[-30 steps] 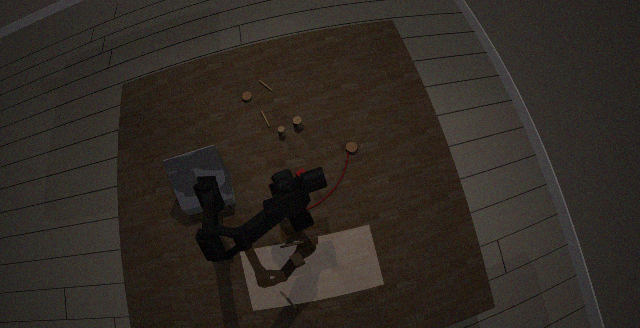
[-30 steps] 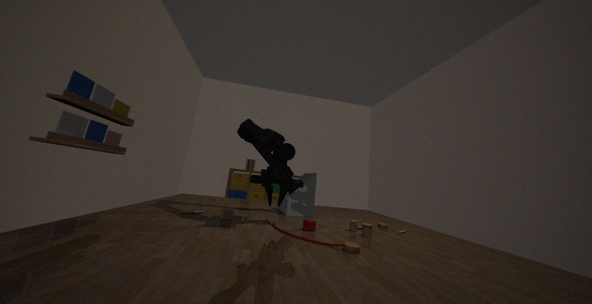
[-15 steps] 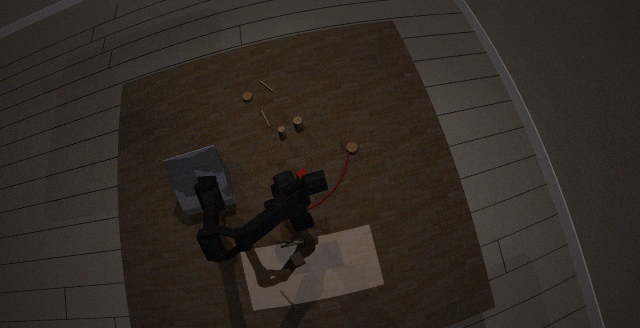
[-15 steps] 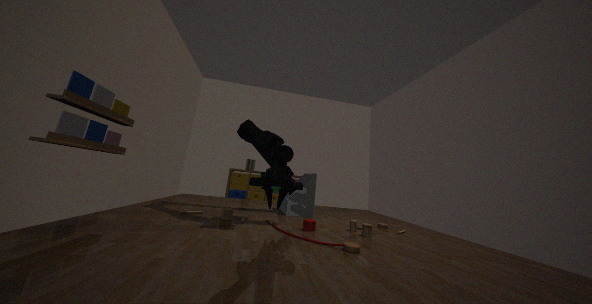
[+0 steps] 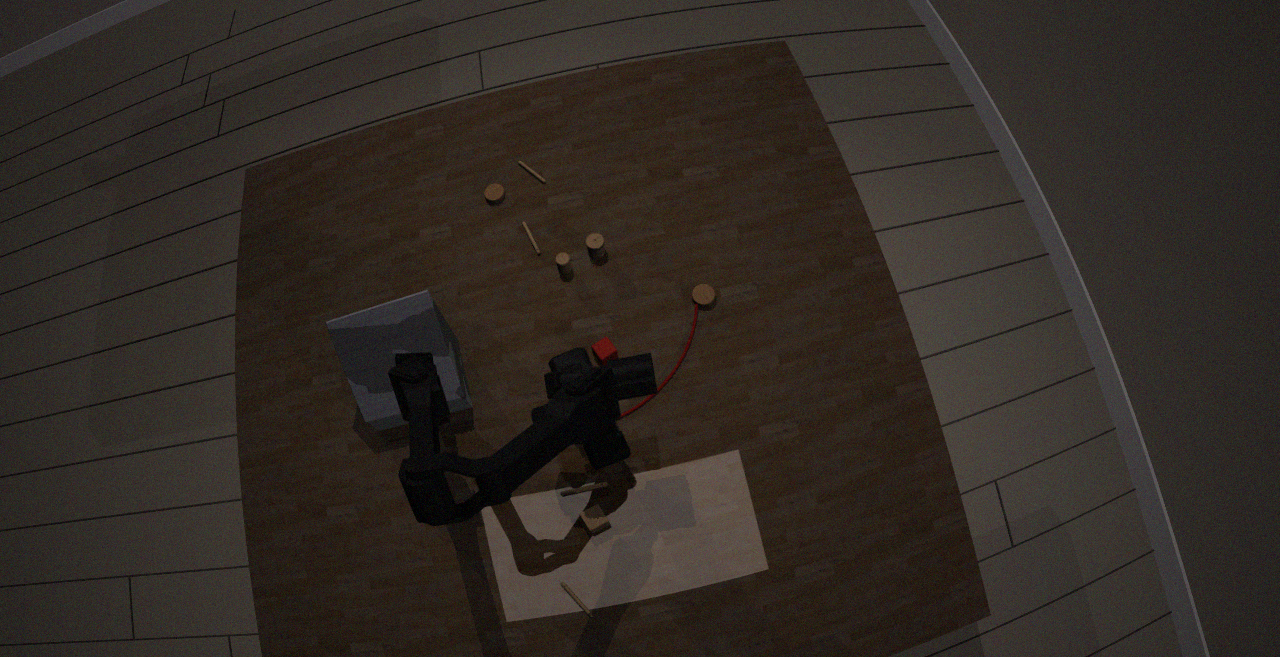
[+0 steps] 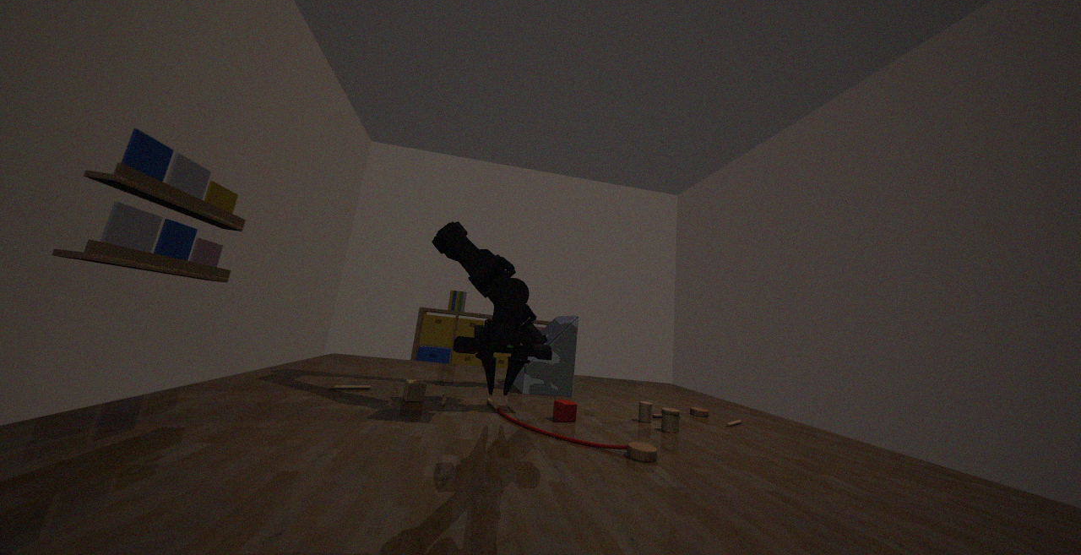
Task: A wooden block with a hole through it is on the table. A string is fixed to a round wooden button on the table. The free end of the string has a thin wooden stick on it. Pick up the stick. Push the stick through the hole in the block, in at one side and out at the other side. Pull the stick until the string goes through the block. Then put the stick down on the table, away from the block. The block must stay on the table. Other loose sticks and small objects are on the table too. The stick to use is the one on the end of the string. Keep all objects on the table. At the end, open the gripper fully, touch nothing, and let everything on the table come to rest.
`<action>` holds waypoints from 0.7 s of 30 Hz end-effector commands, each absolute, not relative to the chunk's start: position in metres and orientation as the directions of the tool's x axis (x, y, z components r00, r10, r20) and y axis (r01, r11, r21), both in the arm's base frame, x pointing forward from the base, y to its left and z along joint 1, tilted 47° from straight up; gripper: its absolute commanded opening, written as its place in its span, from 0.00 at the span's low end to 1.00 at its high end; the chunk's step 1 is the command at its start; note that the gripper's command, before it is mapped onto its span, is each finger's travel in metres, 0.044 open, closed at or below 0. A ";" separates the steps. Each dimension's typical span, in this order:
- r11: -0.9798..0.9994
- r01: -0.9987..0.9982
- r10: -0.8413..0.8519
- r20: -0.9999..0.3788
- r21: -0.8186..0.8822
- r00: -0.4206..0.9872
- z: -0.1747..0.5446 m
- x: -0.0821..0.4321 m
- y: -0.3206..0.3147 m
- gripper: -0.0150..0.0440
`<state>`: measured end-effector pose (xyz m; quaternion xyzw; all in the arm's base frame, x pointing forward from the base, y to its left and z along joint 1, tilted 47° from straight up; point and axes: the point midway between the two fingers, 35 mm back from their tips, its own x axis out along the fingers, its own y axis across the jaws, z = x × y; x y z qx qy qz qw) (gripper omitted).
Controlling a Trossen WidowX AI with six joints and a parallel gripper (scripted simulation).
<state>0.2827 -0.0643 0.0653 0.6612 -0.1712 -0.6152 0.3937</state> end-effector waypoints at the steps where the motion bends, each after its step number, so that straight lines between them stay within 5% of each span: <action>1: -0.631 0.268 -0.710 -0.681 0.728 0.180 0.059 0.283 -0.068 0.46; 19: -0.627 0.268 -0.713 -0.678 0.731 0.180 0.047 0.285 -0.083 0.46; 21: -0.627 0.261 -0.715 -0.675 0.734 0.182 0.048 0.285 -0.083 0.37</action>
